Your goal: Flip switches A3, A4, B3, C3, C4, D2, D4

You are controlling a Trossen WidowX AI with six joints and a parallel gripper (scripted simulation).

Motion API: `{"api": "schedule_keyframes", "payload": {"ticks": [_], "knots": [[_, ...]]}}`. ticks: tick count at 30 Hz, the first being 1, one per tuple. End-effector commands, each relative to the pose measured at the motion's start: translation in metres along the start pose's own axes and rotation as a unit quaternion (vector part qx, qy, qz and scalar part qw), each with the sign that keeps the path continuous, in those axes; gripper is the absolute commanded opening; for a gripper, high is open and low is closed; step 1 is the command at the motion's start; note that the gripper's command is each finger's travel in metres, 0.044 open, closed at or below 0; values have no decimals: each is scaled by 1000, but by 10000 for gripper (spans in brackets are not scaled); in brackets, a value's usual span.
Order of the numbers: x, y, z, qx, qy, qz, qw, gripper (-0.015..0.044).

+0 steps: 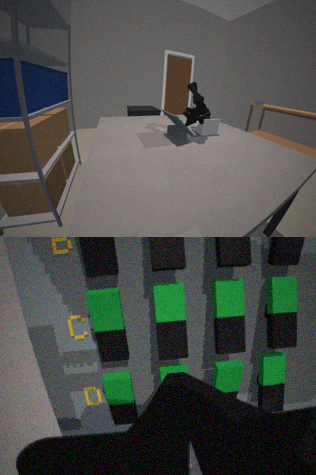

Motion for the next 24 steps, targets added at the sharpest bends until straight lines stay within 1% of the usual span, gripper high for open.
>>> {"api": "schedule_keyframes", "payload": {"ticks": [1, 12, 14, 19, 24], "knots": [[-1, 0, -1, 0, 1, 3, 1000, 0], [0, 0, 0, 0, 0, 1, 1000, 0], [0, 3, 11, 4, 0, 1, 1000, 0], [-5, 2, 57, 4, -8, 3, 1000, 0], [-5, 1, 63, 2, -11, 3, 1000, 0]]}}
Point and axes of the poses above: the point midway between the two fingers, 35 mm back from their tips, its own z axis back along the fingers, its own y axis across the jaws, x = y × z, the point moved 9 cm from there along z, back along the fingers, and after that the axes turned 1 degree about z, right-handed, at the moved point
